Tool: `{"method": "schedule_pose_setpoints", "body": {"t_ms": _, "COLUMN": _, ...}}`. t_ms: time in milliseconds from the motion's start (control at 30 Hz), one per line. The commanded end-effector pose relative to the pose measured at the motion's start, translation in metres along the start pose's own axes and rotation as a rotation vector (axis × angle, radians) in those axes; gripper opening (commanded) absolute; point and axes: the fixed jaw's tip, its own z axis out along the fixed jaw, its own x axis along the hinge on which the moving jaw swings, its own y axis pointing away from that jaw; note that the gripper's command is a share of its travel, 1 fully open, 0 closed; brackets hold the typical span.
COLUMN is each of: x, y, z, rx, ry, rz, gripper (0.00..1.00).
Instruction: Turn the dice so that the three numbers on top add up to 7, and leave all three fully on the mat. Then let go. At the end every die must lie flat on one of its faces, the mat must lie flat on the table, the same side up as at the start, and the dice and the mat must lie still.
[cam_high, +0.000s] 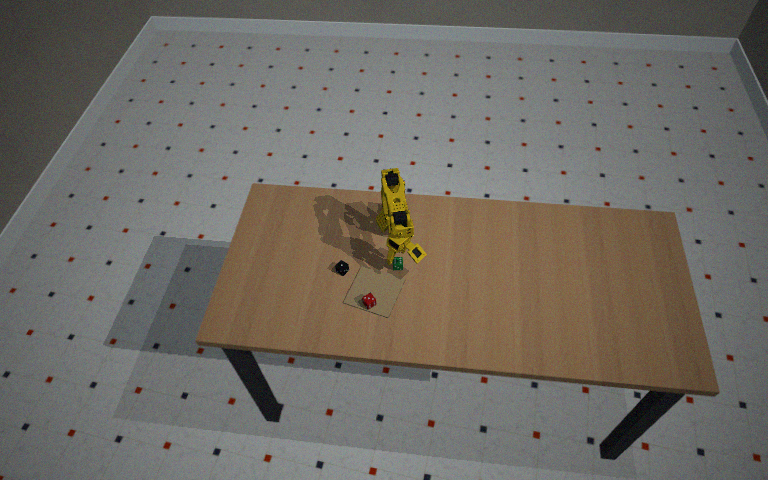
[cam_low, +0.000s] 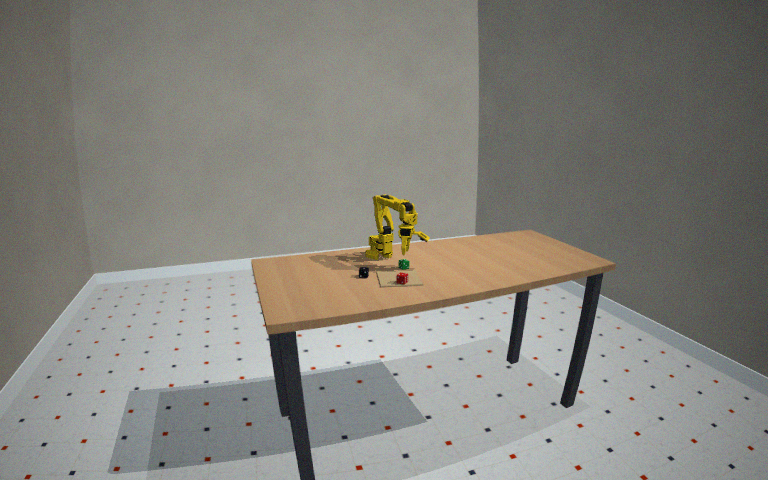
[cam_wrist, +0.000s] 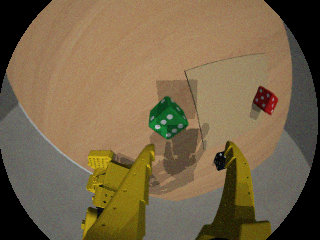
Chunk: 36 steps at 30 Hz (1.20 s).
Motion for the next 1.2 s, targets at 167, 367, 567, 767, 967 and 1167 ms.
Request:
{"method": "schedule_pose_setpoints", "body": {"t_ms": 167, "x": -0.0091, "y": -0.0004, "z": -0.0019, "rx": 0.015, "ry": -0.029, "rz": 0.28, "gripper": 0.35}}
{"method": "schedule_pose_setpoints", "body": {"t_ms": 367, "x": -0.0107, "y": -0.0001, "z": -0.0015, "rx": 0.013, "ry": -0.03, "rz": 0.387, "gripper": 0.35}}
{"method": "schedule_pose_setpoints", "body": {"t_ms": 567, "x": -0.0127, "y": 0.0002, "z": -0.0009, "rx": 0.011, "ry": -0.031, "rz": 0.526, "gripper": 0.35}}
{"method": "schedule_pose_setpoints", "body": {"t_ms": 767, "x": -0.014, "y": 0.0003, "z": -0.0005, "rx": 0.009, "ry": -0.032, "rz": 0.618, "gripper": 0.35}}
{"method": "schedule_pose_setpoints", "body": {"t_ms": 967, "x": -0.015, "y": 0.0003, "z": -0.0002, "rx": 0.008, "ry": -0.032, "rz": 0.691, "gripper": 0.35}}
{"method": "schedule_pose_setpoints", "body": {"t_ms": 1167, "x": -0.0158, "y": 0.0003, "z": 0.0, "rx": 0.007, "ry": -0.033, "rz": 0.751, "gripper": 0.35}}
